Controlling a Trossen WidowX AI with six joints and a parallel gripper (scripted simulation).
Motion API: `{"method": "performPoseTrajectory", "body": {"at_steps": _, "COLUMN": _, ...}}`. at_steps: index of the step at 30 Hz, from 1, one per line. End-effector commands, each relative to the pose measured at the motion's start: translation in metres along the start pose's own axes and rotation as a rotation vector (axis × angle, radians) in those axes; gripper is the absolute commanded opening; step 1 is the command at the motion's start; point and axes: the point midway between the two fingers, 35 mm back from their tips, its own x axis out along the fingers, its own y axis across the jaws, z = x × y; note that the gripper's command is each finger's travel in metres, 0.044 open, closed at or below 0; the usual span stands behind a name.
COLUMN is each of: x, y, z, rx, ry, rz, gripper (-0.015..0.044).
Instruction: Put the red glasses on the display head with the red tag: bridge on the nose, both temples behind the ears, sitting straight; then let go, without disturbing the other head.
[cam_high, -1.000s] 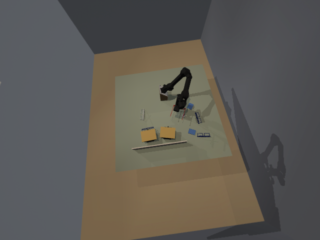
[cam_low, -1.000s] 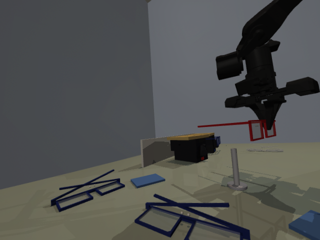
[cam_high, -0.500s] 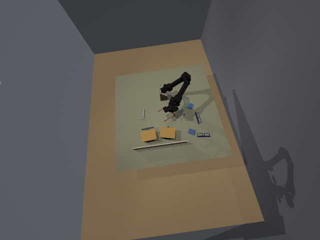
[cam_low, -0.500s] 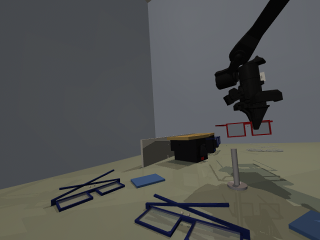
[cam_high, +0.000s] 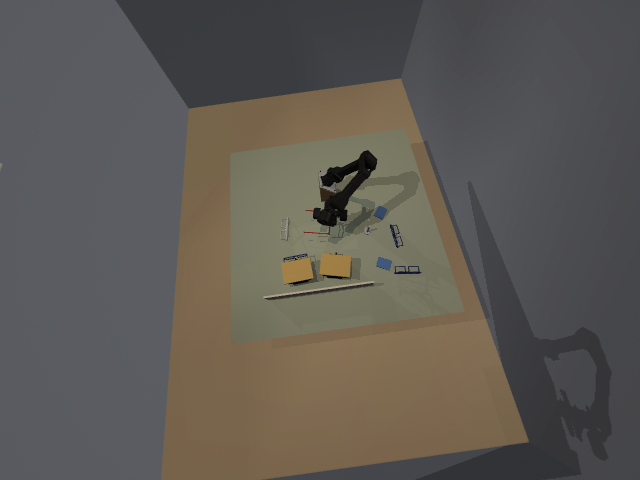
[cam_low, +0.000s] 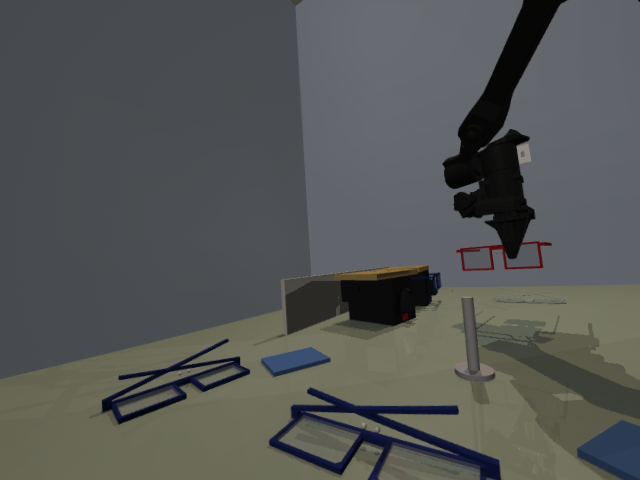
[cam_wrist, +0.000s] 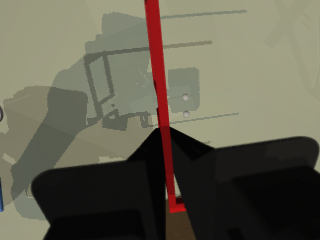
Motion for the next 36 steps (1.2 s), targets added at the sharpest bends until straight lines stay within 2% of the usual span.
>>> {"method": "performPoseTrajectory", "body": {"at_steps": 1, "x": 0.003, "y": -0.003, "z": 0.000, "rx": 0.026, "ry": 0.007, "rz": 0.000, "gripper": 0.0000}}
{"method": "performPoseTrajectory", "body": {"at_steps": 36, "x": 0.036, "y": -0.004, "z": 0.004, "rx": 0.027, "ry": 0.005, "rz": -0.004, "gripper": 0.0000}}
